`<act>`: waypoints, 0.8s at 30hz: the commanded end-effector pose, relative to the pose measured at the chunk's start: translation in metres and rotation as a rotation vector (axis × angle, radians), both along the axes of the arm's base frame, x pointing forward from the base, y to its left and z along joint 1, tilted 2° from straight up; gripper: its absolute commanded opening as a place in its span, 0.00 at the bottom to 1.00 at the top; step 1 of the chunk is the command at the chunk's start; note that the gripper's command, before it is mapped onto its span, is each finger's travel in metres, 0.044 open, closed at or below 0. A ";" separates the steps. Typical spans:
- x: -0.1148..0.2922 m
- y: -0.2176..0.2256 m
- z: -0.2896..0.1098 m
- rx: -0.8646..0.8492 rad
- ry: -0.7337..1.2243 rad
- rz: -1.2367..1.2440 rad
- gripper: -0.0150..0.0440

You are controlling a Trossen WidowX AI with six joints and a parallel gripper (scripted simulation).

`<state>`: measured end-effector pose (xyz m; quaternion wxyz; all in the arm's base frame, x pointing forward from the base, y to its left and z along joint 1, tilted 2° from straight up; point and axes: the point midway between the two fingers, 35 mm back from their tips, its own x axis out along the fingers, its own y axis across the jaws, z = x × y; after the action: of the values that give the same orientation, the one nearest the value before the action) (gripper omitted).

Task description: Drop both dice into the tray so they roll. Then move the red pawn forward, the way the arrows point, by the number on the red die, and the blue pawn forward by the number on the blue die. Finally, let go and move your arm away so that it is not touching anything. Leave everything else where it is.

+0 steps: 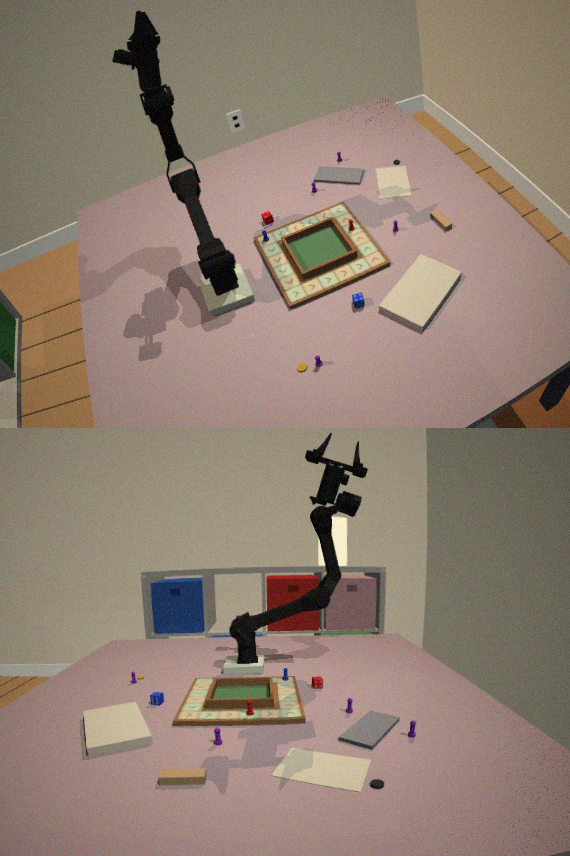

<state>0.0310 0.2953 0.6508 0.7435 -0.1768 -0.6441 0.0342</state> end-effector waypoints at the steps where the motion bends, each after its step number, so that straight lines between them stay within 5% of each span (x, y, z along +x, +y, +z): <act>1: 0.000 -0.001 0.000 0.003 0.000 -0.003 0.89; 5: -0.002 -0.031 0.009 0.071 0.006 -0.050 0.72; 16: -0.036 -0.177 0.039 0.431 0.047 0.132 0.72; 24: -0.002 -0.302 0.028 0.747 0.192 0.291 0.72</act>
<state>0.0122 0.0284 0.6874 0.7930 0.1538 -0.5855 -0.0692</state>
